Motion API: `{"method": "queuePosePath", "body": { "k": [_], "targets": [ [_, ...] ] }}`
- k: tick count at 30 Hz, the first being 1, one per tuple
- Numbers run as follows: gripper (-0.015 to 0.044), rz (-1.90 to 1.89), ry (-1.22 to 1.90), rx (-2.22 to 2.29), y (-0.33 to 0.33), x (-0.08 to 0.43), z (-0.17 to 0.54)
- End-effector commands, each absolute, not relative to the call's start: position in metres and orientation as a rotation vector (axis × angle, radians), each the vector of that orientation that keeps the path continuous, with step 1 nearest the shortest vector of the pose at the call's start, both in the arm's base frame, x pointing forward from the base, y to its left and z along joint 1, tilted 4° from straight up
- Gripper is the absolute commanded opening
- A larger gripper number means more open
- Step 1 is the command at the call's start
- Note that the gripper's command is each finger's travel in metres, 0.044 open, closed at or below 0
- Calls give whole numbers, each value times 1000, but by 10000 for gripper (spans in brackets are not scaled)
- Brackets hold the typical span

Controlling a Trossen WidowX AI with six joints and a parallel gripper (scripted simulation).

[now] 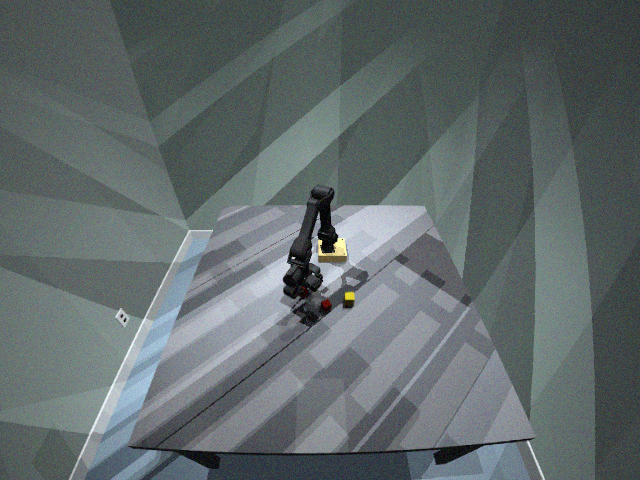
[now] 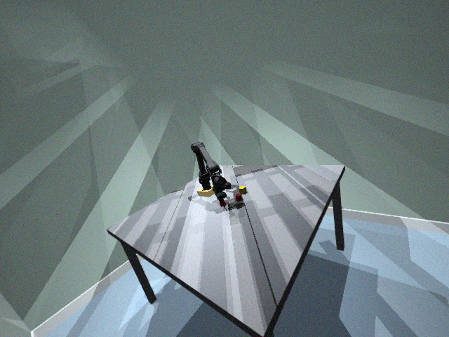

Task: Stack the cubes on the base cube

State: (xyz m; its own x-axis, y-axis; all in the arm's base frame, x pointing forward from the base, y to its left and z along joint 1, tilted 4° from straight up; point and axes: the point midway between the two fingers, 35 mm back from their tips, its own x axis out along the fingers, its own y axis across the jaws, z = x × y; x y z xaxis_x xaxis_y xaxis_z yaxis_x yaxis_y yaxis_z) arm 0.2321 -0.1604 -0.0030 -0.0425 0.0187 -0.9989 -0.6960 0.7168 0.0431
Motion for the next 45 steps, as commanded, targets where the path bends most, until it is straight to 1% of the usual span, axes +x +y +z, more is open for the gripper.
{"method": "queuePosePath", "body": {
  "k": [1, 31, 36, 45],
  "targets": [
    [105, 632, 1508, -583, -162, 236, 8],
    [105, 632, 1508, -583, -162, 237, 102],
    [105, 619, 1512, -570, -161, 238, 104],
    [105, 441, 1554, -397, -143, 254, 100]
  ]
}}
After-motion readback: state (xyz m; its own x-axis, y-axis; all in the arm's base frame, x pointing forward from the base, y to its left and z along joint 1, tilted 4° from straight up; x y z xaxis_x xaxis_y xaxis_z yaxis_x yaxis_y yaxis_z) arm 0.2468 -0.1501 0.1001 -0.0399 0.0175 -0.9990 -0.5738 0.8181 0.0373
